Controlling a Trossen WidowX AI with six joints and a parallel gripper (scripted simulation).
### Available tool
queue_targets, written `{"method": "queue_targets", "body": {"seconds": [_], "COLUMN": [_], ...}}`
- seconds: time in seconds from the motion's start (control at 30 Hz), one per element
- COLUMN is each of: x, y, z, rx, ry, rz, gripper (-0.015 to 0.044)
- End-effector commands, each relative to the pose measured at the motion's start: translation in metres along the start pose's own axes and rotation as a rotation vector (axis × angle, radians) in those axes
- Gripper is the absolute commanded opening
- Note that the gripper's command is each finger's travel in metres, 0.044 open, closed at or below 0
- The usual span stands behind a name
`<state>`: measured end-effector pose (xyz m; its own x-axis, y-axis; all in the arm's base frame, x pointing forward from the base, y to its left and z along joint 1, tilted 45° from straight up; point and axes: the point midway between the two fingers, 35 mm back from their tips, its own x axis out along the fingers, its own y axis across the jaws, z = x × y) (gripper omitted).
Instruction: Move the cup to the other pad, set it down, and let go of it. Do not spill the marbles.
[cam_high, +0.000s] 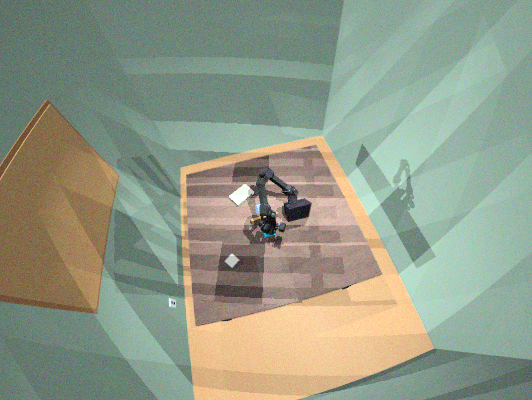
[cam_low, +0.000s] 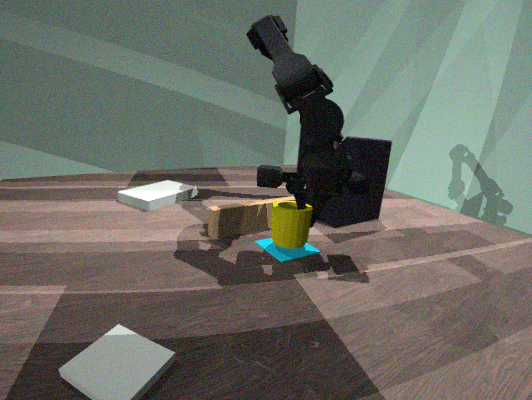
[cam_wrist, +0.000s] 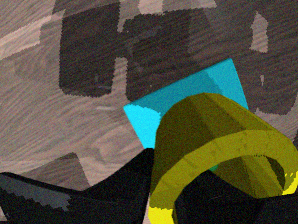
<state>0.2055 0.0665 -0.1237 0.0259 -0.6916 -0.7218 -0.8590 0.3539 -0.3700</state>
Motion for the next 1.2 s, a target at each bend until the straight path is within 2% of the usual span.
{"method": "queue_targets", "body": {"seconds": [0.0,0.47,0.67,1.17], "x": [0.005,0.002,0.002,-0.008], "y": [0.000,0.000,0.000,0.000], "z": [-0.002,-0.001,-0.001,0.000], "rx": [-0.008,-0.001,-0.001,-0.002], "ry": [0.007,0.002,0.002,0.002], "rz": [-0.002,0.000,0.000,0.001], "gripper": [0.0000,0.0000,0.0147,0.0147]}}
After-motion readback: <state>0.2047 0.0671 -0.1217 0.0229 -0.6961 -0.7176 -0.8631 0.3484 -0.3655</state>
